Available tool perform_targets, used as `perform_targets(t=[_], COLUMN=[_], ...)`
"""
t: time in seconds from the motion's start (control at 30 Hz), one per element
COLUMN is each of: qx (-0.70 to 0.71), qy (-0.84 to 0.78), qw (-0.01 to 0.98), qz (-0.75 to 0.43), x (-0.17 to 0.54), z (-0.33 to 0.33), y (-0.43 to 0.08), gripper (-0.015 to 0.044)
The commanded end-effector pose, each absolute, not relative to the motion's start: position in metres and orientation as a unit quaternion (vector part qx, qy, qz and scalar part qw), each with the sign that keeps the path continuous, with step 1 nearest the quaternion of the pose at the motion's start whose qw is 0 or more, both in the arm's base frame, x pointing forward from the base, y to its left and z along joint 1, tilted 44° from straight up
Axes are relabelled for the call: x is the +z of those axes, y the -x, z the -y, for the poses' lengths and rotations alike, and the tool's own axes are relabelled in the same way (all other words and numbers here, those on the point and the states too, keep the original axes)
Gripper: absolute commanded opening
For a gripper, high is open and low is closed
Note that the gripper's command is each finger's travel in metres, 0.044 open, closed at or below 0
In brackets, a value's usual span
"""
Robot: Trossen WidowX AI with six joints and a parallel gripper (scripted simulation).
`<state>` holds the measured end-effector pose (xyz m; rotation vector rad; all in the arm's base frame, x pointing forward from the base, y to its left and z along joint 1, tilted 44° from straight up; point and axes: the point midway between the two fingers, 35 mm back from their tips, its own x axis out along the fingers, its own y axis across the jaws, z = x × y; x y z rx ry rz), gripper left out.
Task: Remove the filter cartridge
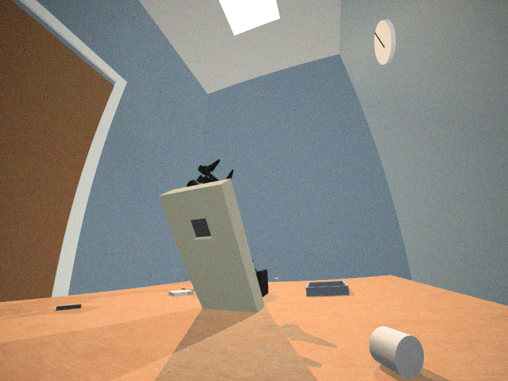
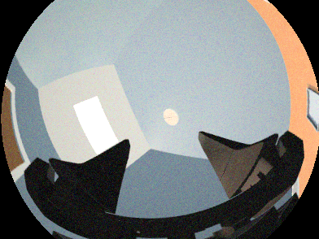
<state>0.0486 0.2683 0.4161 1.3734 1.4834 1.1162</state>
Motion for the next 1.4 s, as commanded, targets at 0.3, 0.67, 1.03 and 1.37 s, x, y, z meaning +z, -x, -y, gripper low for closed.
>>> perform_targets(t=[0.3,0.67,1.03,1.37], qx=[0.446,0.364,0.26,0.194], qy=[-0.335,0.227,0.72,0.94], qw=[0.725,0.87,0.618,0.232], qz=[-0.403,-0.242,-0.18,-0.157], x=[0.339,0.242,0.191,0.179], z=[-0.301,-0.287,-0.246,-0.22], y=[-0.122,-0.189,-0.224,-0.238], gripper=[0.0138,0.009,0.009,0.009])
